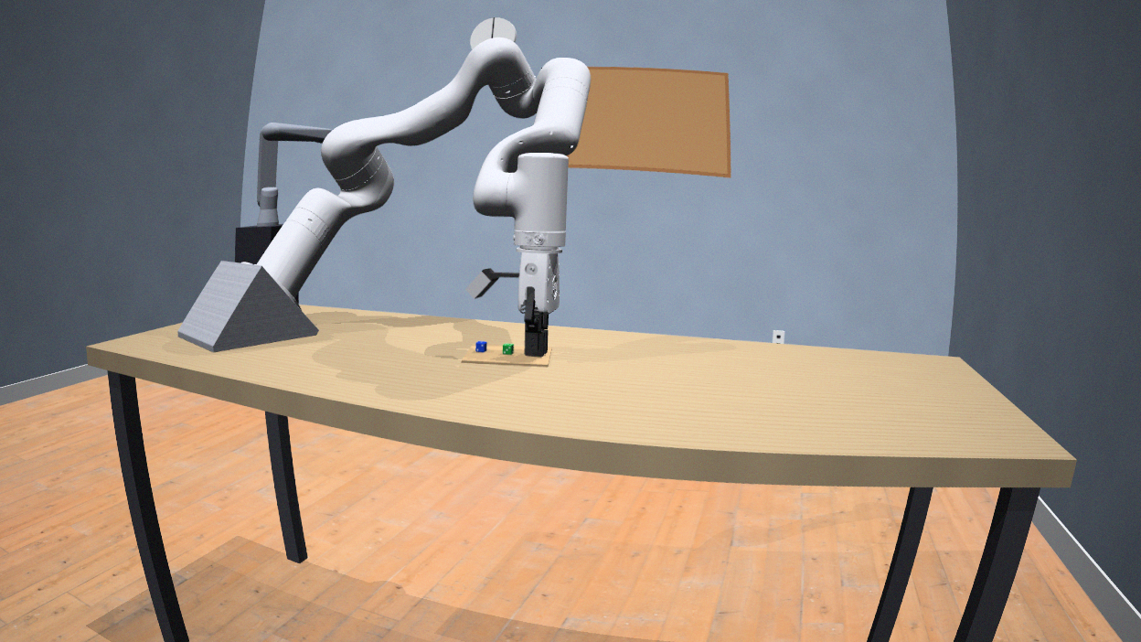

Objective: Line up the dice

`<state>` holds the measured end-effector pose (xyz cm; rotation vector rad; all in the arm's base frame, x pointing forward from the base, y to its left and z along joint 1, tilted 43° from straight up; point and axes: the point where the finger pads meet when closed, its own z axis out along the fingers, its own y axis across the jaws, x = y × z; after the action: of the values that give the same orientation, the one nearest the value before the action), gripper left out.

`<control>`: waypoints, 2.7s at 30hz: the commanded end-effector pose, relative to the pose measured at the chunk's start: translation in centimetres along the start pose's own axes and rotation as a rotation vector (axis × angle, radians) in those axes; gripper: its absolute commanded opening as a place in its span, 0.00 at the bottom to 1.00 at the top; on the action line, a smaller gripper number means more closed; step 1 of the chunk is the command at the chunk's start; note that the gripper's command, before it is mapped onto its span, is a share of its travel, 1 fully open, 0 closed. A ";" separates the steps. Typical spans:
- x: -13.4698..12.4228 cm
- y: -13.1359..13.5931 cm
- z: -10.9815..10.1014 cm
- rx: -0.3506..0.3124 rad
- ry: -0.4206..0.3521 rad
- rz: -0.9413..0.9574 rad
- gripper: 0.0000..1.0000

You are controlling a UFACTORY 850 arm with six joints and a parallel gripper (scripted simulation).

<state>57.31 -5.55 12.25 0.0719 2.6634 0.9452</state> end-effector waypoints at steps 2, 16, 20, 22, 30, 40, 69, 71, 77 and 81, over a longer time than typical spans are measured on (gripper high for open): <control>-0.1 0.0 -0.1 0.000 -0.001 0.000 0.11; -0.1 0.0 -0.1 0.000 -0.001 0.000 0.15; -0.1 0.0 -0.1 0.000 -0.001 0.000 0.23; -0.1 0.0 -0.1 0.000 -0.001 0.000 0.23; -0.1 0.0 -0.1 0.000 -0.001 0.000 0.31; -0.1 0.0 -0.2 0.000 -0.001 0.000 0.31; -0.1 0.0 -9.1 0.000 -0.001 0.000 0.31; -0.1 0.0 -9.1 0.000 -0.001 0.000 1.00; -0.1 0.0 -9.1 0.000 -0.001 0.000 1.00; -0.1 0.0 -9.1 0.000 -0.001 0.000 1.00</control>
<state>54.53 -11.00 18.84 0.0721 2.6633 0.9456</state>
